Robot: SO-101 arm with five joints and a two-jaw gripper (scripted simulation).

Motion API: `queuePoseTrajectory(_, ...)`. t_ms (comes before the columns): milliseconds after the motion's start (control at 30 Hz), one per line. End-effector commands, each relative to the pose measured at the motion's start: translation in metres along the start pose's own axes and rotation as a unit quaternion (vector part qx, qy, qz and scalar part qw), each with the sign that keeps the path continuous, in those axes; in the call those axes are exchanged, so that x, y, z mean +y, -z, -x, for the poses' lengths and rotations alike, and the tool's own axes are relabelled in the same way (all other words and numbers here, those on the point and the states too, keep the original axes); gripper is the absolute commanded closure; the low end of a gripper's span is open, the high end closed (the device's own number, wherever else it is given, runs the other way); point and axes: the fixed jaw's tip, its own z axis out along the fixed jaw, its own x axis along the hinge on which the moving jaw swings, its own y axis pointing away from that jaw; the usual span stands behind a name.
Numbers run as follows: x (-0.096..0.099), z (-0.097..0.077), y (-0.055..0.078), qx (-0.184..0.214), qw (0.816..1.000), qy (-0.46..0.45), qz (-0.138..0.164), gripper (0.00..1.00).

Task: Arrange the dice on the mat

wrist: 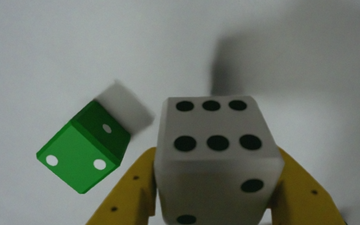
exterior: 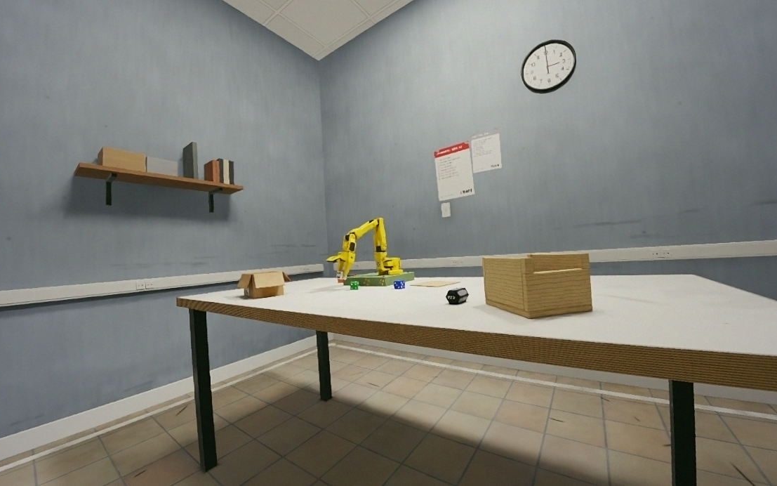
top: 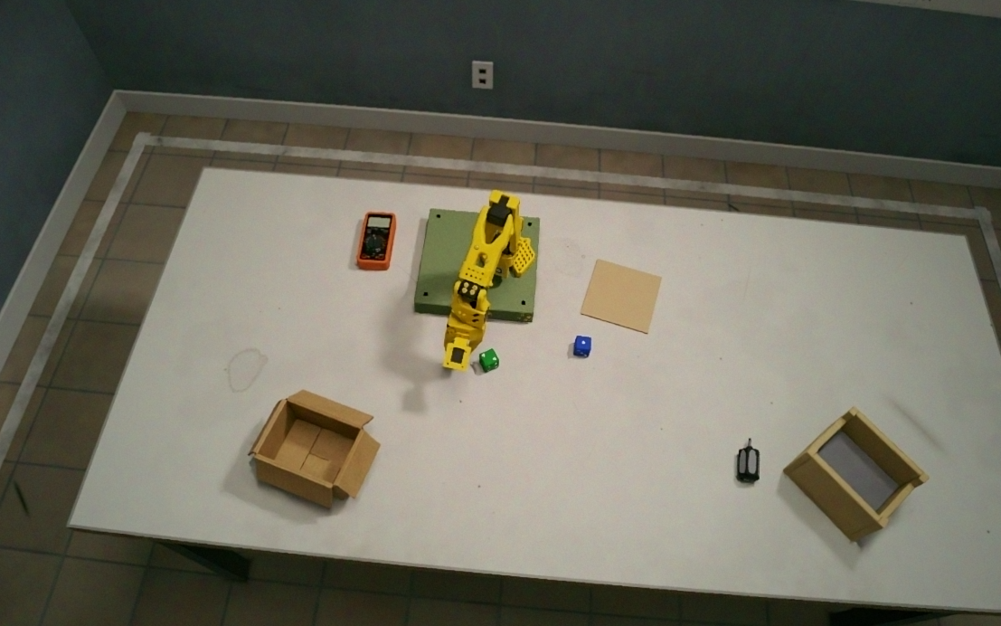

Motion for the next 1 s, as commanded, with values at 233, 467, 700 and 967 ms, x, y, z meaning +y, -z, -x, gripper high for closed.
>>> queuePoseTrajectory(233,0.009,0.0,0.003,-0.053,0.999,0.008,-0.002,1.0)
queuePoseTrajectory(467,0.021,0.003,0.001,-0.086,0.996,0.024,0.003,1.0)
queuePoseTrajectory(700,0.046,0.005,0.0,-0.155,0.986,0.055,0.021,1.0)
queuePoseTrajectory(967,0.074,0.002,0.004,-0.231,0.968,0.087,0.052,1.0)
